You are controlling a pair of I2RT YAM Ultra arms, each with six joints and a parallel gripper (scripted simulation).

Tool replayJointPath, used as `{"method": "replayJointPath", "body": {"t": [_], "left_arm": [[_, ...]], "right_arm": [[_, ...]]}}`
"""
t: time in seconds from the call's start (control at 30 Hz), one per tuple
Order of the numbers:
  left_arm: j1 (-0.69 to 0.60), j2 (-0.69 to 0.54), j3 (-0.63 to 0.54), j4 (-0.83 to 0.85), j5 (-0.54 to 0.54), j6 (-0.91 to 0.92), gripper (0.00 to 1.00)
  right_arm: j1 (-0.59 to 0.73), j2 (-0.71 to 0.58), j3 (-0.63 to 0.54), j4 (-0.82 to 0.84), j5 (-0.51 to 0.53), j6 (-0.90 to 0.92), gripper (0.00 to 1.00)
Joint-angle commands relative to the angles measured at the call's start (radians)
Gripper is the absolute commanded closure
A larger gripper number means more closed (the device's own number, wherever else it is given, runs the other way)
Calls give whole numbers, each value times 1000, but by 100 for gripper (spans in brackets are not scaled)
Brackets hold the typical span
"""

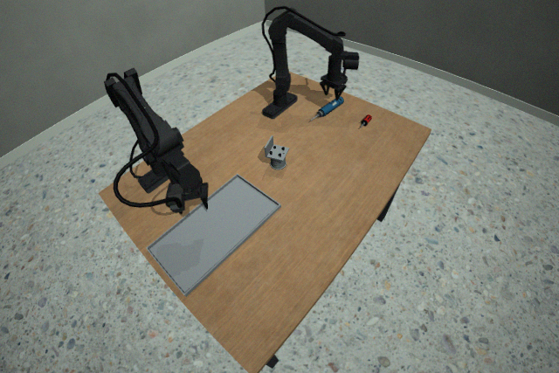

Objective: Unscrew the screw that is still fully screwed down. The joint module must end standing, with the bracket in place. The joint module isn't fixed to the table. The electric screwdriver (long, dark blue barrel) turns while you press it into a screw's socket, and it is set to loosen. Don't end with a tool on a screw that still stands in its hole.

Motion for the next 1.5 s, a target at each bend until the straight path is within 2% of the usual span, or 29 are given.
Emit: {"method": "replayJointPath", "body": {"t": [0.0, 0.2, 0.37, 0.6, 0.77, 0.8, 0.93, 1.2, 1.33, 1.47], "left_arm": [[-1, -8, 8, 1, -9, -7, 35], [-1, -8, 8, 1, -9, -7, 35], [-1, -8, 8, 1, -9, -7, 35], [-1, -8, 8, 1, -9, -7, 35], [-1, -8, 8, 1, -9, -7, 35], [-1, -8, 8, 1, -9, -7, 35], [-1, -8, 8, 1, -9, -7, 35], [-1, -8, 8, 1, -9, -7, 35], [-1, -8, 8, 1, -9, -7, 35], [-1, -8, 8, 1, -9, -7, 35]], "right_arm": [[26, 18, -23, 78, -94, -101, 14], [25, 22, -20, 97, -118, -122, 14], [65, -8, -33, 161, -206, -216, 14], [109, 43, 1, 252, -332, -340, 14], [97, 51, 3, 261, -343, -349, 14], [113, 18, -28, 274, -363, -368, 14], [139, 20, -54, 325, -434, -442, 14], [183, 68, -18, 421, -565, -573, 14], [173, 75, -15, 424, -569, -574, 14], [206, 39, -69, 476, -643, -651, 14]]}}
